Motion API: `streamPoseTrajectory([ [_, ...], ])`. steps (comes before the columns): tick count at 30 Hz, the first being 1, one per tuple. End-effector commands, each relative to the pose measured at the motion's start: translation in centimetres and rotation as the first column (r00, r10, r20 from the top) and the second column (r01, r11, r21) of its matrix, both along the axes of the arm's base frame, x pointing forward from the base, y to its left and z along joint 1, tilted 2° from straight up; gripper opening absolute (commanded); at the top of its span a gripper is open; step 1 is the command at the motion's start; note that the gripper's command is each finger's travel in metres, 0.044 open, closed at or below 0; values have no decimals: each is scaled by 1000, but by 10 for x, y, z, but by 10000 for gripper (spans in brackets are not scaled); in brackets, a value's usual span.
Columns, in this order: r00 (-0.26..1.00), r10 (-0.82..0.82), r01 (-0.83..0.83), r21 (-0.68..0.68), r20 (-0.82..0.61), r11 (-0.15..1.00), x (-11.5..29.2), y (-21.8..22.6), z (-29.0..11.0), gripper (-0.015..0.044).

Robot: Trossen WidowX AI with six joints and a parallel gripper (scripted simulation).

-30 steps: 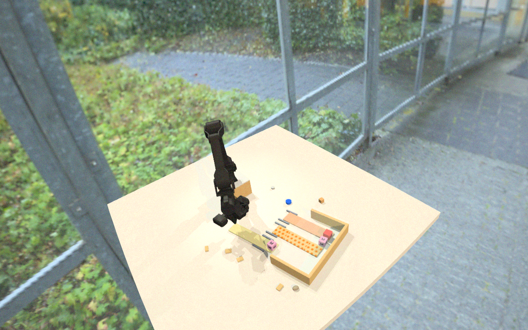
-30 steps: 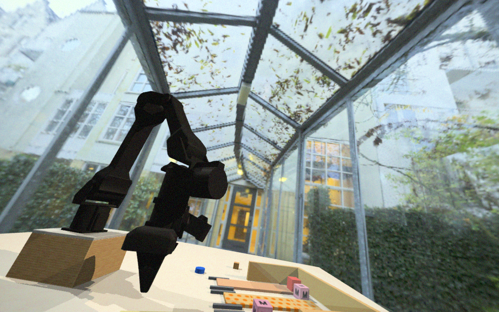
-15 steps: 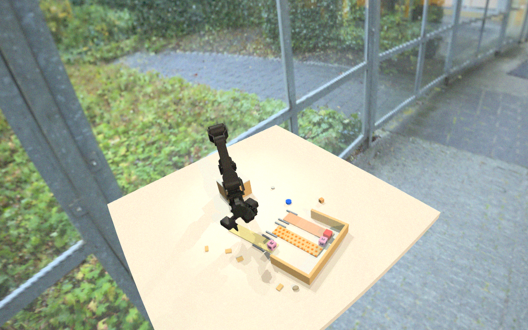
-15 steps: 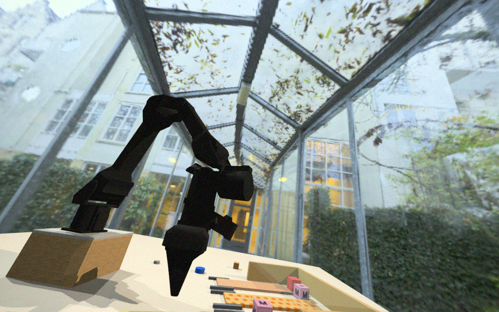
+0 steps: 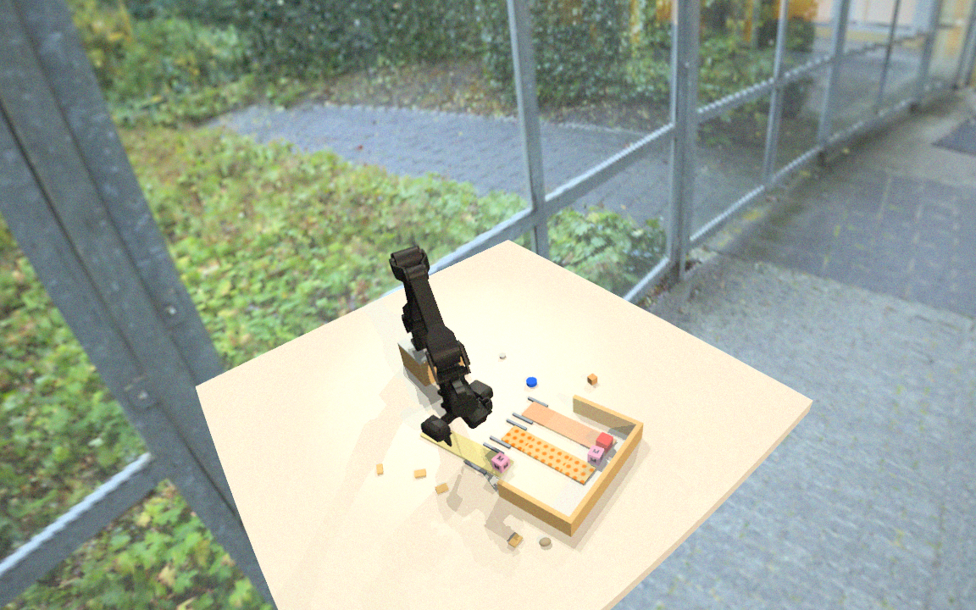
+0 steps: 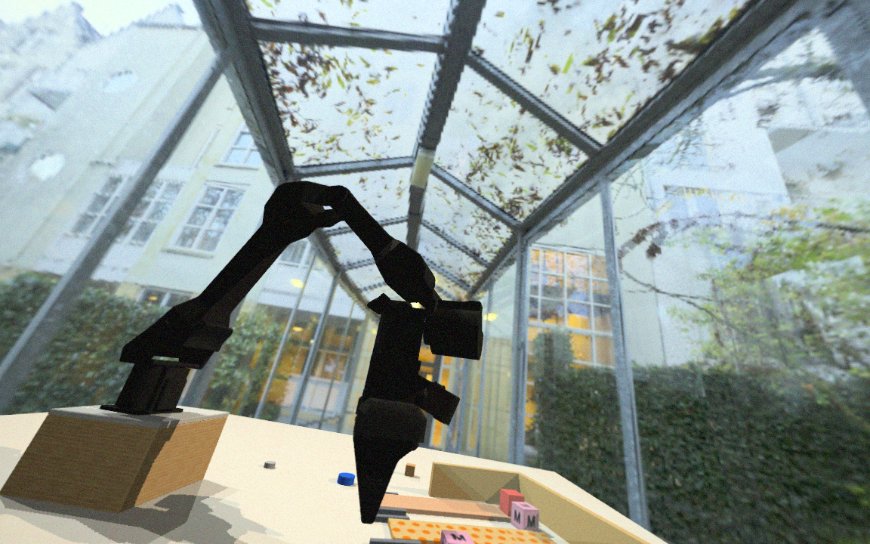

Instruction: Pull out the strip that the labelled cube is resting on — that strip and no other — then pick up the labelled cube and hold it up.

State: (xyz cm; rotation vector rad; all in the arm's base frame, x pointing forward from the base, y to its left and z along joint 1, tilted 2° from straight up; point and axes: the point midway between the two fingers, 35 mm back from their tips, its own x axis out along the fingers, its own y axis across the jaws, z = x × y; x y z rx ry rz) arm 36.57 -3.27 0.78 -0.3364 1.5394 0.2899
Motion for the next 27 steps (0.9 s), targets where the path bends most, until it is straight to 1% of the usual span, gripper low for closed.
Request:
streamPoseTrajectory([
  [1,1000,-2,2,1,-4,1000,13,8,1,440],
  [27,1000,-2,2,5,4,1000,95,50,9,440],
])
